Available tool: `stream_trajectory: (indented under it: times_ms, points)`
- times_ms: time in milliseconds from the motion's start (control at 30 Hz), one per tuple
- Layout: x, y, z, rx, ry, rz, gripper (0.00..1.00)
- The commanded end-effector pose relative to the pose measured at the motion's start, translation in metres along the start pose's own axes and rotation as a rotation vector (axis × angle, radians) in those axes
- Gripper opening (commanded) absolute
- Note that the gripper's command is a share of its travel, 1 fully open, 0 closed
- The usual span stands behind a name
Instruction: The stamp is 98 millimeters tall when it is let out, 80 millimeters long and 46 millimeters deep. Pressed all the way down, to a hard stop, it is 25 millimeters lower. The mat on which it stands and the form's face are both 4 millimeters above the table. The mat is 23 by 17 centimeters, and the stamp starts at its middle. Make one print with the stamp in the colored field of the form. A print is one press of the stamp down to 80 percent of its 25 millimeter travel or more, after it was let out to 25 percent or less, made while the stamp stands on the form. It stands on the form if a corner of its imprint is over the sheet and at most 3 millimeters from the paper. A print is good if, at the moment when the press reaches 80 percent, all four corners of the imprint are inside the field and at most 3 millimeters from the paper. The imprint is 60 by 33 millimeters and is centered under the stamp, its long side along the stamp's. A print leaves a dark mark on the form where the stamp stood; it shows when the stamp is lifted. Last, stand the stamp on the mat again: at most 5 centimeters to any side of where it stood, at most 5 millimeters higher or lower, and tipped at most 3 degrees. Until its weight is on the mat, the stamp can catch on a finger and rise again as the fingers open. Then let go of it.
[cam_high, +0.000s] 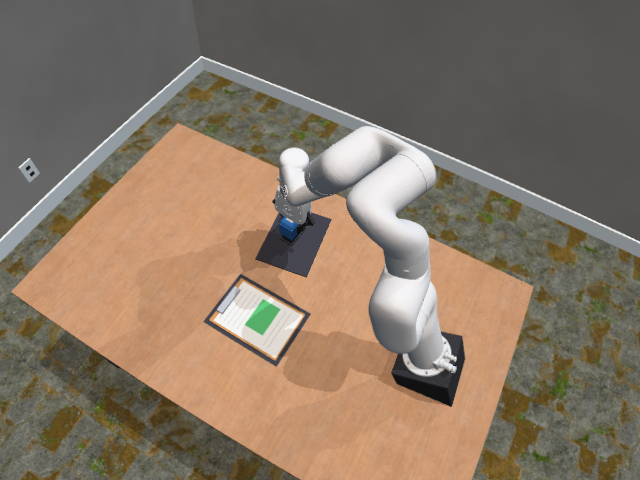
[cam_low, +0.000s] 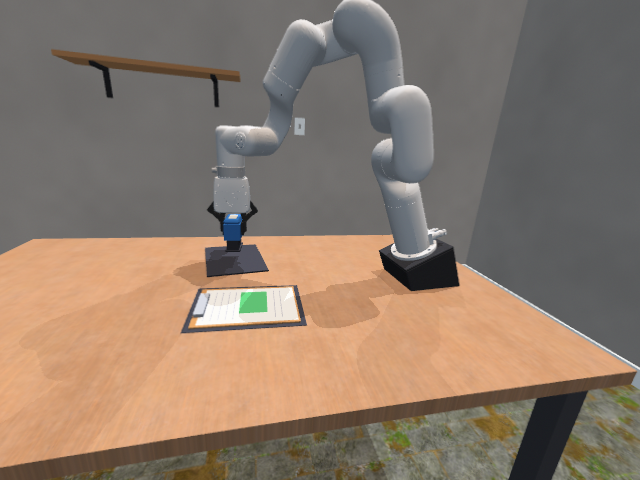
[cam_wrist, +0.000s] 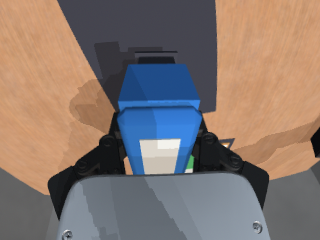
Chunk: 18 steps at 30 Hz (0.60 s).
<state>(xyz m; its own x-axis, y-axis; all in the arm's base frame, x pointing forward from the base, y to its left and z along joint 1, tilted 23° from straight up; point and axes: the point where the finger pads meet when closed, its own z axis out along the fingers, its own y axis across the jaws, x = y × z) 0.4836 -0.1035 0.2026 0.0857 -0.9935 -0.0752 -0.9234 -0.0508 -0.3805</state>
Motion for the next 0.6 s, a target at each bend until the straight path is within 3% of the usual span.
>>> stream_trajectory:
  times_ms: [0,100,167,200,567]
  points:
    - [-0.070,0.006,0.003,-0.018,-0.026,-0.009,0.29]
    - [-0.096,0.015,0.003,-0.023,-0.026,-0.026,0.29]
    - [-0.096,0.015,0.003,-0.023,-0.026,-0.026,0.29]
    - [-0.126,0.023,0.003,-0.020,-0.022,-0.033,0.29]
    - [-0.217,0.062,0.000,0.006,0.005,-0.061,0.29]
